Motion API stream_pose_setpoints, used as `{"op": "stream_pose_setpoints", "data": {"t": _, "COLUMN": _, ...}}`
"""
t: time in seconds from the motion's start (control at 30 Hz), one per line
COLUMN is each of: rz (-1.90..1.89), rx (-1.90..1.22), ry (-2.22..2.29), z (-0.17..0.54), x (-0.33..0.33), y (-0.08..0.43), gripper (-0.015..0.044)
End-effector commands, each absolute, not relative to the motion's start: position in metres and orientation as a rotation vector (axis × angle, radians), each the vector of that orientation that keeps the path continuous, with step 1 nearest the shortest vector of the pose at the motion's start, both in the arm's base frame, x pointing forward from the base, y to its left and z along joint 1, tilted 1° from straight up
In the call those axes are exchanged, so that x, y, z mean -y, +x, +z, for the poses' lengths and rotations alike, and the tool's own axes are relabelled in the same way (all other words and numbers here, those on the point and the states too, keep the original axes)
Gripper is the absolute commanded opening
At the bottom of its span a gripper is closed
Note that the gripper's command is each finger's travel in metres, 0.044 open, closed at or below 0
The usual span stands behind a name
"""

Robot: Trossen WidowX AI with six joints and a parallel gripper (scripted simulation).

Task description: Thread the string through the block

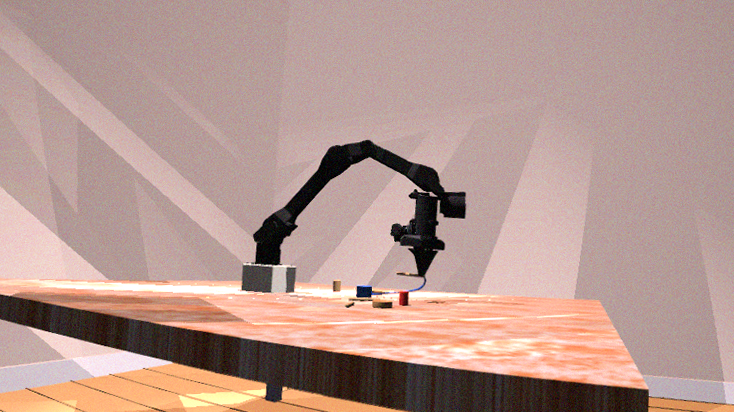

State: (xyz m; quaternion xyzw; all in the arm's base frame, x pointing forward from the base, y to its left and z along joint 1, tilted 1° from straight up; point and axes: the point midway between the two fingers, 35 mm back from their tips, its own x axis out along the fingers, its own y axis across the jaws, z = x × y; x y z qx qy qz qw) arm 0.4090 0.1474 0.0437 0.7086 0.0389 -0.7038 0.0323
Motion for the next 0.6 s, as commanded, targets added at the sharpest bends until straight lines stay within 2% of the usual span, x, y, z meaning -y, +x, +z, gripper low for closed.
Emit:
{"op": "stream_pose_setpoints", "data": {"t": 0.0, "rz": -2.150, "rx": -0.118, "ry": 2.188, "z": 0.041, "x": -0.146, "y": 0.416, "gripper": 0.0000}}
{"op": "stream_pose_setpoints", "data": {"t": 0.57, "rz": -2.094, "rx": -0.121, "ry": 2.233, "z": 0.042, "x": -0.142, "y": 0.436, "gripper": 0.0000}}
